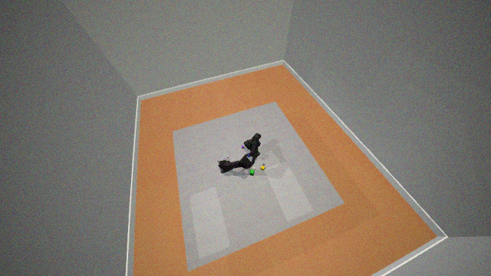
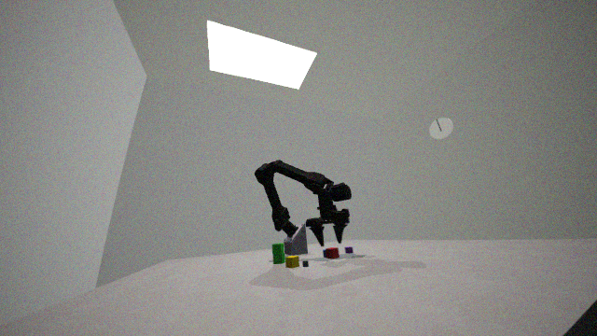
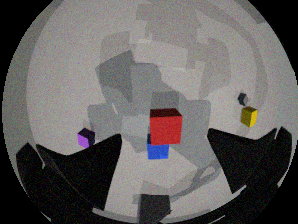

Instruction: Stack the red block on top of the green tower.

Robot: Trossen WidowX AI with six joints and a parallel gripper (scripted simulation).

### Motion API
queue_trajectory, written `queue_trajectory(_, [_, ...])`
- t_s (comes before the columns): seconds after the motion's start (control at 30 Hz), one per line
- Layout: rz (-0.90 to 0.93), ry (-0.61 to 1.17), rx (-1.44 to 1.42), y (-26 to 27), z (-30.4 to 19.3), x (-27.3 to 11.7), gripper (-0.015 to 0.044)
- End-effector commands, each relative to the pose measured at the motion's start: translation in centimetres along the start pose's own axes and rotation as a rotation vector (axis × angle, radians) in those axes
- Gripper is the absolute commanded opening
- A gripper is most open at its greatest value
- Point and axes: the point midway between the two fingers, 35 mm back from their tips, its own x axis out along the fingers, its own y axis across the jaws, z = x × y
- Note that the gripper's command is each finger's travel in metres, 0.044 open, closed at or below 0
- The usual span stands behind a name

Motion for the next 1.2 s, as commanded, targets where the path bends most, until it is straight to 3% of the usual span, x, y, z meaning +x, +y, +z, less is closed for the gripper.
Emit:
queue_trajectory(0.0, [-0.006,0.0,-0.006,-0.1,0.0,0.7,0.044])
queue_trajectory(0.6, [-0.008,0.001,-0.006,-0.1,-0.1,3.6,0.044])
queue_trajectory(1.03, [-0.008,0.001,-0.006,-0.1,-0.1,3.7,0.044])
queue_trajectory(1.17, [-0.008,0.001,-0.006,-0.1,-0.1,3.7,0.0335])
